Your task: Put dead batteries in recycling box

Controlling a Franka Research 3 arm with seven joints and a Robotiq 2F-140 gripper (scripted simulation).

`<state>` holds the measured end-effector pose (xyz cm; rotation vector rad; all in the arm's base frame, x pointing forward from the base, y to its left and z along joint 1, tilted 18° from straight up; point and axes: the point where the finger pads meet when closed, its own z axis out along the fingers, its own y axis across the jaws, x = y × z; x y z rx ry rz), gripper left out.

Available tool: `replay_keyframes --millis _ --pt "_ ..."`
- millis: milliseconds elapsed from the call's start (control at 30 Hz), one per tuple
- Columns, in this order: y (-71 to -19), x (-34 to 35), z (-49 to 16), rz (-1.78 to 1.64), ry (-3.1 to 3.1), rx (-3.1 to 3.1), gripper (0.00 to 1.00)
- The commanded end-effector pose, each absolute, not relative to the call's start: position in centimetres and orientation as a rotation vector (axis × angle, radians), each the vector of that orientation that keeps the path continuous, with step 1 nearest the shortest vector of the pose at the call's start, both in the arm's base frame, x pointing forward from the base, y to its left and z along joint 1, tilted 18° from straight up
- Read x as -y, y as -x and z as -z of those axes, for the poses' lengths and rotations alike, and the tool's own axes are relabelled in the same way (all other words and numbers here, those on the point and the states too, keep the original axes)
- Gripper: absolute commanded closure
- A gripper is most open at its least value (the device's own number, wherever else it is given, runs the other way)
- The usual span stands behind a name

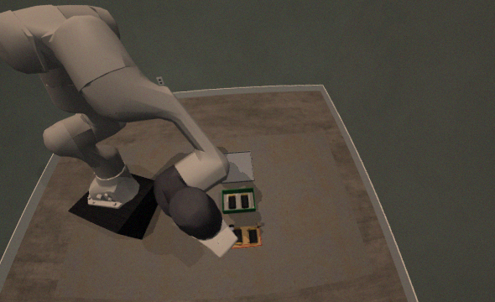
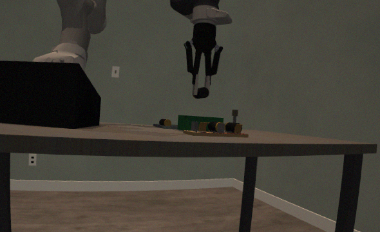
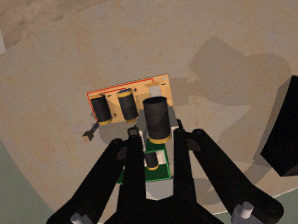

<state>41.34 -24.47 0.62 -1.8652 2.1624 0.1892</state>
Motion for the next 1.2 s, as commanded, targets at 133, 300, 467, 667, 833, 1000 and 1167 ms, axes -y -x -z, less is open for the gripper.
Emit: replay_keyframes --millis 133,300,467,667,833,1000,1167 --pt "-41.5 24.5 -0.6 -0.175 1.941 -2.090 0.84" --pt "-41.5 24.5 -0.7 -0.167 1.980 -2.051 0.84" --pt "-41.5 24.5 -0.7 -0.166 1.986 -2.045 0.84" --pt "-41.5 24.5 -0.6 -0.166 1.986 -2.045 0.84" --pt "-42.1 23.1 4.1 -0.166 1.986 -2.045 0.84" --pt "-42.2 22.7 5.3 -0.166 1.986 -2.045 0.84" --pt "-42.2 22.7 5.3 -0.166 1.986 -2.045 0.84"
